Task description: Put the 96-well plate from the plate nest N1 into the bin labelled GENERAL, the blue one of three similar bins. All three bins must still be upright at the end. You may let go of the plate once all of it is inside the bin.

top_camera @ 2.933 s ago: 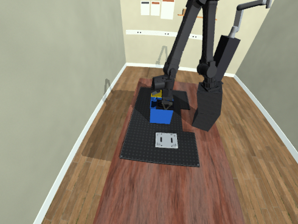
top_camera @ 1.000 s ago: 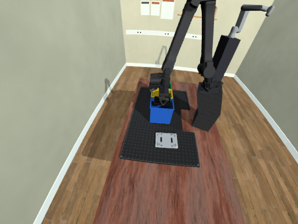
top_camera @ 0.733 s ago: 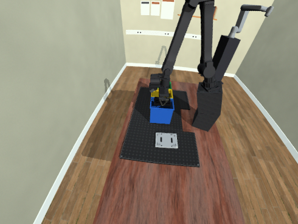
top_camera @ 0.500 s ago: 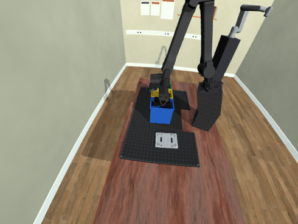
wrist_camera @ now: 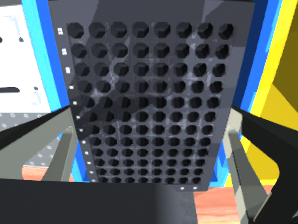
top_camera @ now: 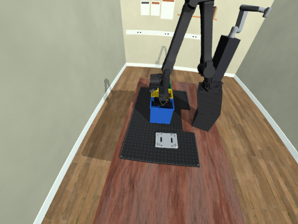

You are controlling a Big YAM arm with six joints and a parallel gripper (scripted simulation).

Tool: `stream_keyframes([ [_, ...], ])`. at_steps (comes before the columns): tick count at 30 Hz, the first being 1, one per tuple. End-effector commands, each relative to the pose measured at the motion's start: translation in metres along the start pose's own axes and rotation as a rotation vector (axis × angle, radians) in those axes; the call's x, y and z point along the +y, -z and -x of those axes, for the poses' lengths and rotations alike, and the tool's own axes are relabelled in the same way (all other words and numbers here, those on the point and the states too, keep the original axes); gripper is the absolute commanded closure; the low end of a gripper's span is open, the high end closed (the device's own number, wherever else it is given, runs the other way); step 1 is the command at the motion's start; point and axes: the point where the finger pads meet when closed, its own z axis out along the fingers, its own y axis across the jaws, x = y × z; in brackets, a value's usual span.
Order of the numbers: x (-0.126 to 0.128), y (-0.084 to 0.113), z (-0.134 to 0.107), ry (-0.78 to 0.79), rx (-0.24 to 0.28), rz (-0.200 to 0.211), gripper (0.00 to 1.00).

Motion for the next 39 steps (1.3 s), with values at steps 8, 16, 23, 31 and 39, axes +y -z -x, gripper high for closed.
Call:
stream_keyframes([
  [8, -0.005, -0.004, 0.017, -0.012, -0.034, -0.001, 1.0],
  [16, -0.005, -0.013, 0.009, -0.007, -0.015, -0.002, 1.0],
  [23, -0.005, -0.016, 0.013, -0.008, -0.021, -0.002, 1.0],
  [31, -0.005, -0.022, 0.01, -0.008, -0.017, -0.002, 1.0],
  [39, -0.005, -0.027, 0.012, -0.008, -0.019, -0.002, 1.0],
])
